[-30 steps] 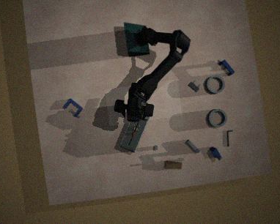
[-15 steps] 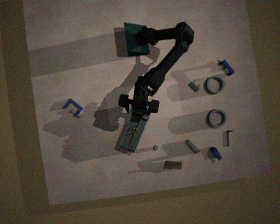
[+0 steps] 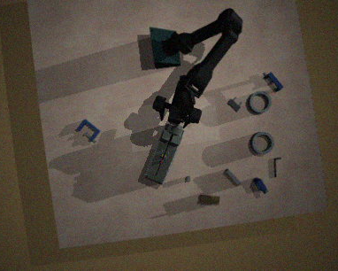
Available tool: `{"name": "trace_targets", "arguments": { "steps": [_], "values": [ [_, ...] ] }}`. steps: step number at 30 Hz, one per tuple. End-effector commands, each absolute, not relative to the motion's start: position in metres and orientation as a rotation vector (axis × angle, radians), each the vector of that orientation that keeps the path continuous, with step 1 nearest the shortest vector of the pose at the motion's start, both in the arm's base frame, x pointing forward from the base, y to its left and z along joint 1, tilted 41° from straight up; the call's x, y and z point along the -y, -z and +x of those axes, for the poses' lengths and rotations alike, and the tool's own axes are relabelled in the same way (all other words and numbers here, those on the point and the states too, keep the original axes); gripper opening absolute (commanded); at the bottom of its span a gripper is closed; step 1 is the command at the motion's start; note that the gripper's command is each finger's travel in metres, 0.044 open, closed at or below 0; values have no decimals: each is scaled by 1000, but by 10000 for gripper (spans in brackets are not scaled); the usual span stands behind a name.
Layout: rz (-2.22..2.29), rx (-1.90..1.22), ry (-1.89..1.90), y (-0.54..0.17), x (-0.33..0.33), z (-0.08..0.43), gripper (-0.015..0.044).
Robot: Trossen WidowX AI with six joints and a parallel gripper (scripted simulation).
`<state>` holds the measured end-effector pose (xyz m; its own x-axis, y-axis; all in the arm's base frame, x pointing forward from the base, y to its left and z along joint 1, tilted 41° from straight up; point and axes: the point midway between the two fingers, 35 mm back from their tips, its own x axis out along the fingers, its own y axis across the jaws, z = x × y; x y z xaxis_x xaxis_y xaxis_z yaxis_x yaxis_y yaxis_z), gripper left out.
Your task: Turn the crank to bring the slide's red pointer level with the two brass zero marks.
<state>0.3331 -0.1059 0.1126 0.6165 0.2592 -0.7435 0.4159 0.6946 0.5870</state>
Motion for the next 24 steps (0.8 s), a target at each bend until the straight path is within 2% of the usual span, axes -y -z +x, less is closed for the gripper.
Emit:
{"name": "trace_targets", "arguments": {
  "steps": [1,8,24],
  "values": [
    [841,-923,152,-113,97,316,440],
    [847,-916,178,-111,92,307,440],
    [848,-916,179,-56,45,309,440]
  ]
}}
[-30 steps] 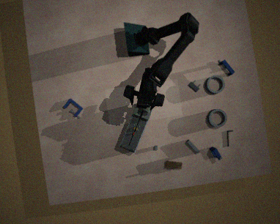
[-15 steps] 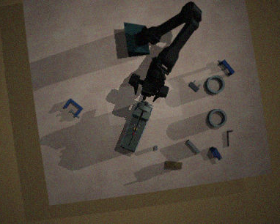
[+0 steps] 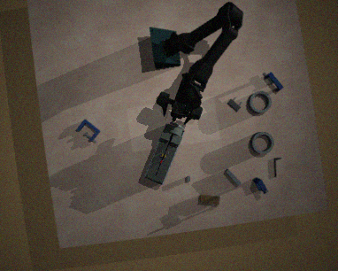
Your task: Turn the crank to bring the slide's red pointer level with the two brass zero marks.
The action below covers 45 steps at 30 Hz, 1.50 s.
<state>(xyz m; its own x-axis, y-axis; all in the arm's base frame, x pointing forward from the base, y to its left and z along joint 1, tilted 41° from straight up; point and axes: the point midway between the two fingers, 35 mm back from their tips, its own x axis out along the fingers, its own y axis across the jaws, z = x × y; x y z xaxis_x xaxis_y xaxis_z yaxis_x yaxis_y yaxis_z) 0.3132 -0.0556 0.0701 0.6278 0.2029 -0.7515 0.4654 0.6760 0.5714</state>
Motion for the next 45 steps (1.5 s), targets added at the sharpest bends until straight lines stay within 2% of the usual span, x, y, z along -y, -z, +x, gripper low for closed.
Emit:
{"name": "trace_targets", "arguments": {
  "steps": [1,45],
  "values": [
    [849,-916,178,-53,42,309,440],
    [854,-914,176,1,-5,306,440]
  ]
}}
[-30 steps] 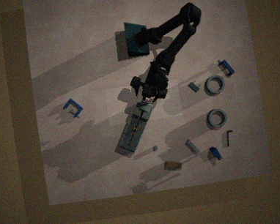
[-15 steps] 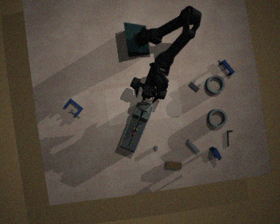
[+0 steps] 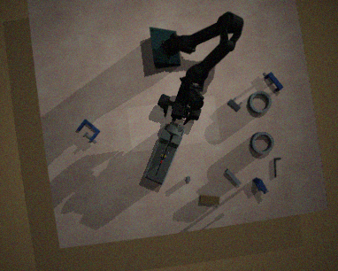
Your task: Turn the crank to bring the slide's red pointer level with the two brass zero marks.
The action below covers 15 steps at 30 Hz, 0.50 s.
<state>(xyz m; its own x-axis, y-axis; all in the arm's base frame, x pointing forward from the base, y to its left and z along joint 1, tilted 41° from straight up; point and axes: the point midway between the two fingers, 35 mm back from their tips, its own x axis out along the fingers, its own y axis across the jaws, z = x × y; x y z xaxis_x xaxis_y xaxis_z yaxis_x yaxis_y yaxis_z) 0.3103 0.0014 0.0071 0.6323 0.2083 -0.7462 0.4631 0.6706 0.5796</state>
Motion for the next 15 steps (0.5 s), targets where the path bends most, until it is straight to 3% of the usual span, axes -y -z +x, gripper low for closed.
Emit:
{"name": "trace_targets", "arguments": {
  "steps": [1,4,15],
  "values": [
    [854,-914,176,2,-6,306,440],
    [854,-914,176,3,-8,306,440],
    [854,-914,176,3,-8,306,151]
  ]
}}
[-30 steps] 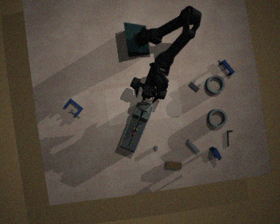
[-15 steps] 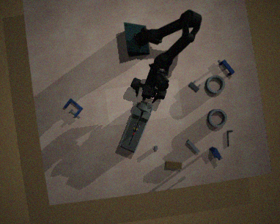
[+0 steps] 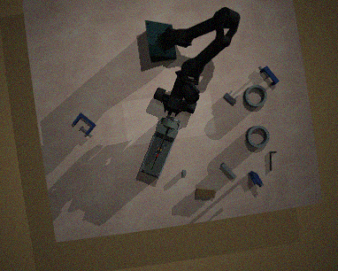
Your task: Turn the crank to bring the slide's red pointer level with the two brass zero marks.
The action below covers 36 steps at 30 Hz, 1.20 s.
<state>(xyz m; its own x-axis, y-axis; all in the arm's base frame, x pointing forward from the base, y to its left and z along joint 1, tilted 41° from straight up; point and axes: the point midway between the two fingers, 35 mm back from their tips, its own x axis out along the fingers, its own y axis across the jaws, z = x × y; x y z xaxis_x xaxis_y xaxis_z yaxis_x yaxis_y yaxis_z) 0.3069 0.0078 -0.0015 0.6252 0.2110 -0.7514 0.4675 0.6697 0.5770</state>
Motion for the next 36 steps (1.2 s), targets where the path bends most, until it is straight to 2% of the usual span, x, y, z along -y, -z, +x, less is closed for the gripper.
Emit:
{"name": "trace_targets", "arguments": {
  "steps": [1,6,36],
  "values": [
    [854,-914,176,3,-8,306,125],
    [854,-914,176,3,-8,306,0],
    [856,-914,175,-1,-26,315,0]
  ]
}}
